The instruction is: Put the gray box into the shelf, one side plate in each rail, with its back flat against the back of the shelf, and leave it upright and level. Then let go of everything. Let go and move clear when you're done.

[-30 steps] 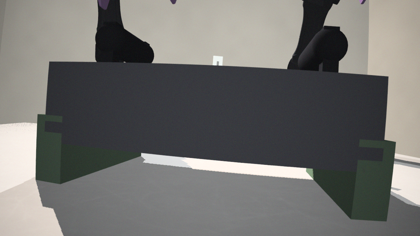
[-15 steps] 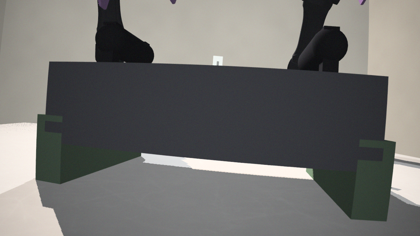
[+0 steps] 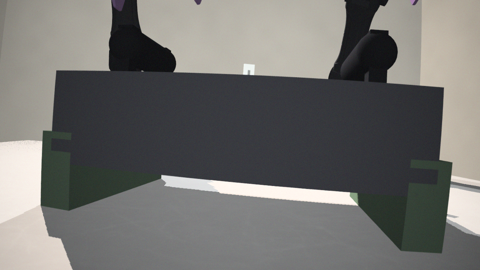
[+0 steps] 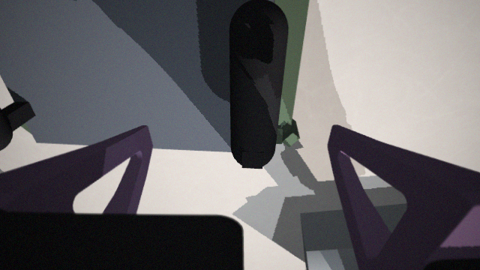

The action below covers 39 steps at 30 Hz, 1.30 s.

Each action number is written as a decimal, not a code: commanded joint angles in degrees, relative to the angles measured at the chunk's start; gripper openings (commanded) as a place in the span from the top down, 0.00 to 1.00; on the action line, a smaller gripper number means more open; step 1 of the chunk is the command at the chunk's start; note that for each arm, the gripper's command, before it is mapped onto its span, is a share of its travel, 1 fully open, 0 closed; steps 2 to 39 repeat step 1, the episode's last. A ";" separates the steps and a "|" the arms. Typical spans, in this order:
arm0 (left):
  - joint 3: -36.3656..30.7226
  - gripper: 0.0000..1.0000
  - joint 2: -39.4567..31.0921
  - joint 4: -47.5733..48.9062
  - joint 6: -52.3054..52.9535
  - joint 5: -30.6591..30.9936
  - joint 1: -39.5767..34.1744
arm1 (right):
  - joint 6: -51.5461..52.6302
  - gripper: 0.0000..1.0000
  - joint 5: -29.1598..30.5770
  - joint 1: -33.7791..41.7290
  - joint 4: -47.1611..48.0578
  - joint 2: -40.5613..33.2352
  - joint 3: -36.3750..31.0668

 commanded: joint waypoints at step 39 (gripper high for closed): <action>2.12 0.00 -0.37 -0.51 -0.34 -0.52 -1.33 | 0.35 0.00 -0.06 0.42 -0.01 -0.24 0.89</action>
